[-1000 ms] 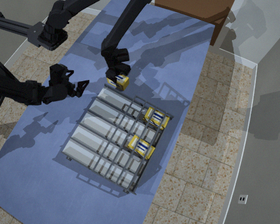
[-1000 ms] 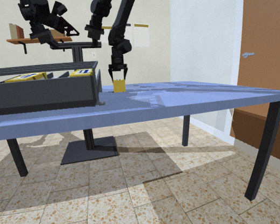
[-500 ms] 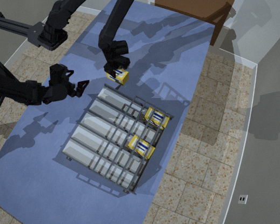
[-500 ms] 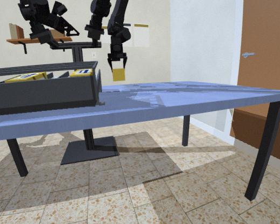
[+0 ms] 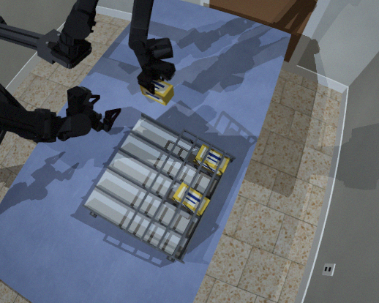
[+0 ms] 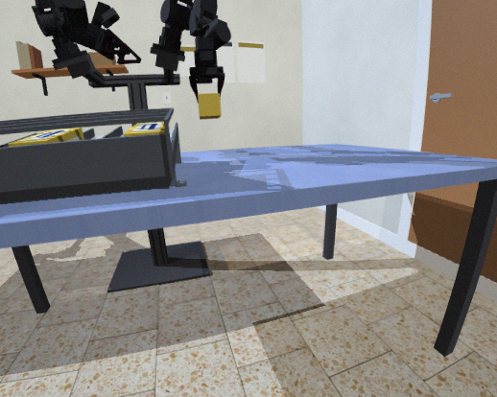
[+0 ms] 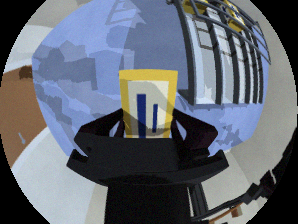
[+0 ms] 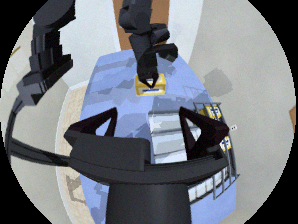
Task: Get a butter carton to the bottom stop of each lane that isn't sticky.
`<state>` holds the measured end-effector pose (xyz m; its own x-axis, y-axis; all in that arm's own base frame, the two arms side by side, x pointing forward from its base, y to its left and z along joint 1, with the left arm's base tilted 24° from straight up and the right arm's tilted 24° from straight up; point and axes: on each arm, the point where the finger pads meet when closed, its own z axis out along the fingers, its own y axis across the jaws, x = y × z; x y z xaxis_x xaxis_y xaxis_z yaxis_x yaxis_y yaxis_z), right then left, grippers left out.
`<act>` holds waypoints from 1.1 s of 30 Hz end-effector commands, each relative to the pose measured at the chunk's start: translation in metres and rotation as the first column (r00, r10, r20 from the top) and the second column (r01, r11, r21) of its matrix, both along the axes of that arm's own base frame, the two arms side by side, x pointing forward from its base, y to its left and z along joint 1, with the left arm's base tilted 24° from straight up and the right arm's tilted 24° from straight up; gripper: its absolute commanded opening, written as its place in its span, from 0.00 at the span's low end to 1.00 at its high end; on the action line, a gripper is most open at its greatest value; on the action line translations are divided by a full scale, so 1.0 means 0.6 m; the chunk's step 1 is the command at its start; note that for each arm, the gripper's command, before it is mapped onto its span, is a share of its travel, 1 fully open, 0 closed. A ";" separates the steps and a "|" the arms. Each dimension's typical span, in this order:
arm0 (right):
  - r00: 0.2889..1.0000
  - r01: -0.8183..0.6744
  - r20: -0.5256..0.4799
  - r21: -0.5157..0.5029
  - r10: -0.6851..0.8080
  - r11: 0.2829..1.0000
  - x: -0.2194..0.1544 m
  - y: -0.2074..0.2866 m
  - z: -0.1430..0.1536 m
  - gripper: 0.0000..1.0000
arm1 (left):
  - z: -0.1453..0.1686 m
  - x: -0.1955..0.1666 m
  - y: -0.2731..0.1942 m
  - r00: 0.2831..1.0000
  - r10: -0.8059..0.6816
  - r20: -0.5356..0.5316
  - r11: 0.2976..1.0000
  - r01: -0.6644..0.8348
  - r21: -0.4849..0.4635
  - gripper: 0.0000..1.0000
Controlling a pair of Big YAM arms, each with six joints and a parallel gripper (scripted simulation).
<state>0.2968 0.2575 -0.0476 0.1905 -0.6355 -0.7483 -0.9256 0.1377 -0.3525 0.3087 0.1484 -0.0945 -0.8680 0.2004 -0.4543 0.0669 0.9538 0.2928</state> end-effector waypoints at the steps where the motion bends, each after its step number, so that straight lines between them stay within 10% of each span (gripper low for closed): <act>1: 1.000 -0.007 0.014 0.010 0.007 1.000 0.001 0.007 0.006 1.00 | 0.049 -0.022 -0.024 1.000 -0.003 -0.012 1.000 0.003 -0.013 0.59; 15: 1.000 -0.007 0.014 0.010 0.007 1.000 0.001 0.007 0.006 1.00 | 0.151 -0.042 -0.043 1.000 -0.003 0.004 1.000 0.003 -0.007 0.59; 33: 0.992 0.115 0.055 -0.057 -0.112 0.992 0.089 -0.132 0.108 1.00 | 0.102 -0.008 -0.160 0.997 0.072 -0.009 0.996 -0.072 -0.060 0.59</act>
